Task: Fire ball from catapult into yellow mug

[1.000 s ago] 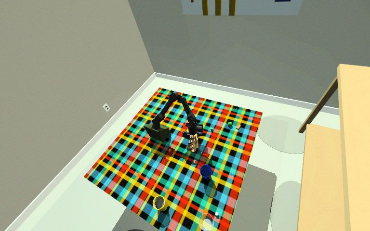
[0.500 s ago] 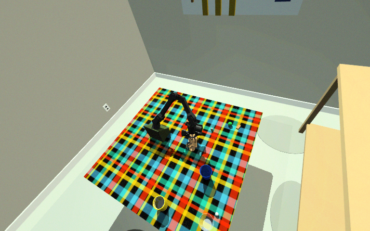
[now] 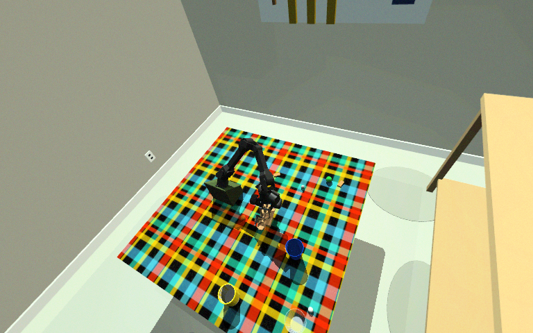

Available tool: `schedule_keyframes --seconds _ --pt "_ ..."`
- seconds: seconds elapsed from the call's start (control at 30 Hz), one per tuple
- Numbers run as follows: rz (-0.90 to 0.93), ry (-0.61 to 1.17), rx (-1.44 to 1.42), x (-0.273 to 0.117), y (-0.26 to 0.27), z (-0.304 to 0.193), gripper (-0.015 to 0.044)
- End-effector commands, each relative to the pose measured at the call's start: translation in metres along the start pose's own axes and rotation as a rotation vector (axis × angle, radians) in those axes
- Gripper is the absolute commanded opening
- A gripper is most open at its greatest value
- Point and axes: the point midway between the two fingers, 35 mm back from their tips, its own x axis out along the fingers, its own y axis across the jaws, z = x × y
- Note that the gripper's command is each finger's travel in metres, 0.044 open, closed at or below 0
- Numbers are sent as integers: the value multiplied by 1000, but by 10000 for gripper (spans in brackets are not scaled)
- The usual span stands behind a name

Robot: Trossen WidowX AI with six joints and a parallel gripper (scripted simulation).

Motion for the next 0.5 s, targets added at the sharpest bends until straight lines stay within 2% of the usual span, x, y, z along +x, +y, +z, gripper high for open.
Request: schedule_keyframes --seconds 0.0,0.23,0.47 --pt "-10 34 122 -7 21 -50 0" --pt "1 41 355 -6 78 -119 0" --pt "9 10 577 3 142 -167 0"
